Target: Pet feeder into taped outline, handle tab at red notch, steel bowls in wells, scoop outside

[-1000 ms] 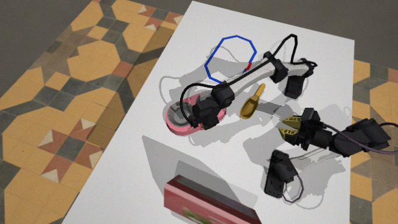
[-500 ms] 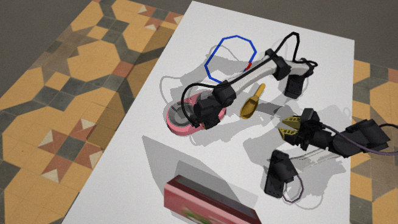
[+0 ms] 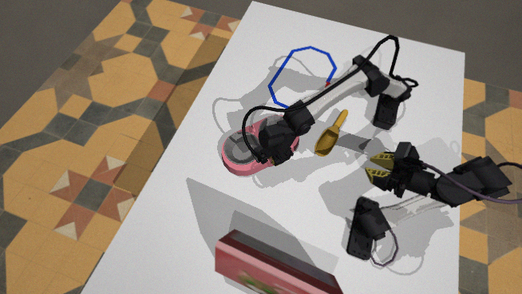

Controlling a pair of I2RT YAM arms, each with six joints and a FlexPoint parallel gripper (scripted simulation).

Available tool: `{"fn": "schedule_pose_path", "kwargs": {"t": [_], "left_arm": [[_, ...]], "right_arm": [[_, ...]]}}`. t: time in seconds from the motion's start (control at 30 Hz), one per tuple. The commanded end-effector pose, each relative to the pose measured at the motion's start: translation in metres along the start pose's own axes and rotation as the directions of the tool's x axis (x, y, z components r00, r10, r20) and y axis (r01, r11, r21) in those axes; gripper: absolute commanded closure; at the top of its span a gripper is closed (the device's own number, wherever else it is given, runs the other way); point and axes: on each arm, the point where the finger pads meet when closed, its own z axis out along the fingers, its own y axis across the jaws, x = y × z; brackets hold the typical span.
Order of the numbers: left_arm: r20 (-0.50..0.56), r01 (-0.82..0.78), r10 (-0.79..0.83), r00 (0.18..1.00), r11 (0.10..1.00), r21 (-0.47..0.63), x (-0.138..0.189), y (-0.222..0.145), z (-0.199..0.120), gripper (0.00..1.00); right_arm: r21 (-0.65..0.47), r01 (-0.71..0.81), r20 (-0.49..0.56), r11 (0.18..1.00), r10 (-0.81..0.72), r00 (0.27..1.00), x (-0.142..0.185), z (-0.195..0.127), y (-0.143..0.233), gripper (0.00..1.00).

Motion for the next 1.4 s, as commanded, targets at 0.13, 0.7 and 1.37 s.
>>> {"fn": "schedule_pose_path", "kwargs": {"t": [0.13, 0.7, 1.37], "left_arm": [[0.006, -0.009, 0.009, 1.000, 1.000, 0.001, -0.002, 0.000, -0.001, 0.66], [0.006, -0.009, 0.009, 1.000, 1.000, 0.001, -0.002, 0.000, -0.001, 0.66], [0.006, -0.009, 0.009, 1.000, 1.000, 0.001, -0.002, 0.000, -0.001, 0.66]], "right_arm": [[0.009, 0.005, 0.031, 1.000, -0.005, 1.000, 0.004, -0.021, -0.015, 0.95], [0.001, 0.020, 0.005, 1.000, -0.020, 1.000, 0.026, -0.022, -0.022, 0.95], [0.018, -0.008, -0.003, 1.000, 0.008, 1.000, 0.036, -0.027, -0.035, 0.95]]}}
